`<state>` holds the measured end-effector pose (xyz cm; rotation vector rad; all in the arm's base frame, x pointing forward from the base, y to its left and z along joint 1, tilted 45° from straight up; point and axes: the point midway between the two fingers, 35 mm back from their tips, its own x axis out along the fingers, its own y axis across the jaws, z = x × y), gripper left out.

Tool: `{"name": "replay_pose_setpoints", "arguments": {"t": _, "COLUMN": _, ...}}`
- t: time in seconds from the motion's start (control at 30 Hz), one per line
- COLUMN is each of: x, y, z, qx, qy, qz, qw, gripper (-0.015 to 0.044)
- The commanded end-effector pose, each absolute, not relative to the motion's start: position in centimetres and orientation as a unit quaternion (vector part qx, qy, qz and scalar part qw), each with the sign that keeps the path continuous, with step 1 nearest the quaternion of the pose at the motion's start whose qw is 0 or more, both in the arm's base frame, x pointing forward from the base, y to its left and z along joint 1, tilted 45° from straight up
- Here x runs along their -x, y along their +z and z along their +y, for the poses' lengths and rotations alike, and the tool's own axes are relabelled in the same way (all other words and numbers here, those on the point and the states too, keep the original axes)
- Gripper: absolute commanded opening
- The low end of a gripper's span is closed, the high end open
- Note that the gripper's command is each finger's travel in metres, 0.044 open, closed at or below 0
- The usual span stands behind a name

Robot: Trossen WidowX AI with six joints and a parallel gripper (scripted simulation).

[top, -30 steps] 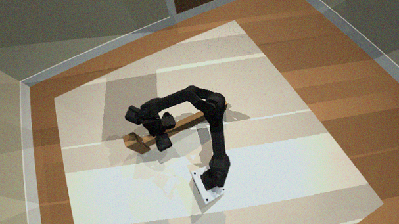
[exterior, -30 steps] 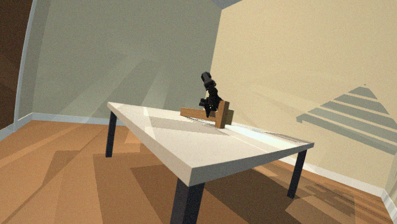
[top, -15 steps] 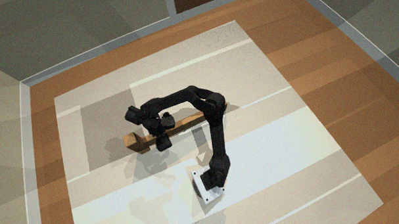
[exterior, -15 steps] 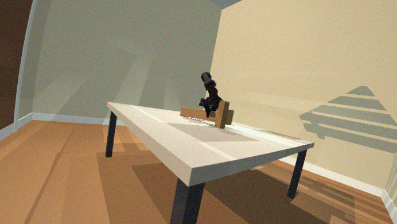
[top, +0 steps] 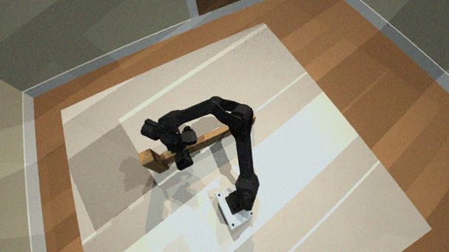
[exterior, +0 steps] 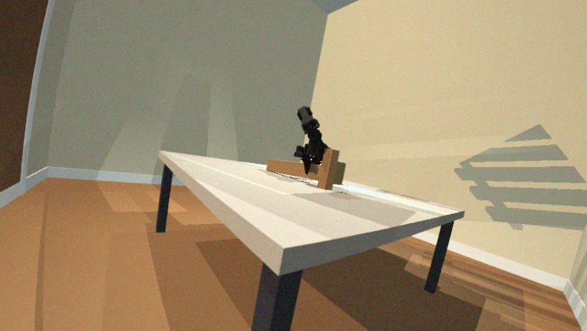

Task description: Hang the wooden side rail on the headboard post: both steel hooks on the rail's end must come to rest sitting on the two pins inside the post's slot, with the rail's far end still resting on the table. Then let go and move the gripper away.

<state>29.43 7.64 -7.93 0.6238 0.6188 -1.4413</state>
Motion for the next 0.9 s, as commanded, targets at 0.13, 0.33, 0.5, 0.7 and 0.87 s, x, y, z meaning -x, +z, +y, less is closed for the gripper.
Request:
{"name": "replay_pose_setpoints", "arguments": {"t": 0.13, "x": -29.40, "y": -8.11, "z": 7.86, "qx": -0.277, "qy": -0.635, "qz": 0.277, "qw": 0.666, "gripper": 0.0000}}
{"name": "replay_pose_setpoints", "arguments": {"t": 0.33, "x": -29.40, "y": -8.18, "z": 7.79, "qx": -0.277, "qy": -0.635, "qz": 0.277, "qw": 0.666, "gripper": 0.0000}}
{"name": "replay_pose_setpoints", "arguments": {"t": 0.5, "x": -29.41, "y": -8.24, "z": 7.73, "qx": -0.277, "qy": -0.635, "qz": 0.277, "qw": 0.666, "gripper": 0.0000}}
{"name": "replay_pose_setpoints", "arguments": {"t": 0.7, "x": -29.41, "y": -8.31, "z": 7.66, "qx": -0.277, "qy": -0.635, "qz": 0.277, "qw": 0.666, "gripper": 0.0000}}
{"name": "replay_pose_setpoints", "arguments": {"t": 0.87, "x": -29.41, "y": -8.37, "z": 7.60, "qx": -0.277, "qy": -0.635, "qz": 0.277, "qw": 0.666, "gripper": 0.0000}}
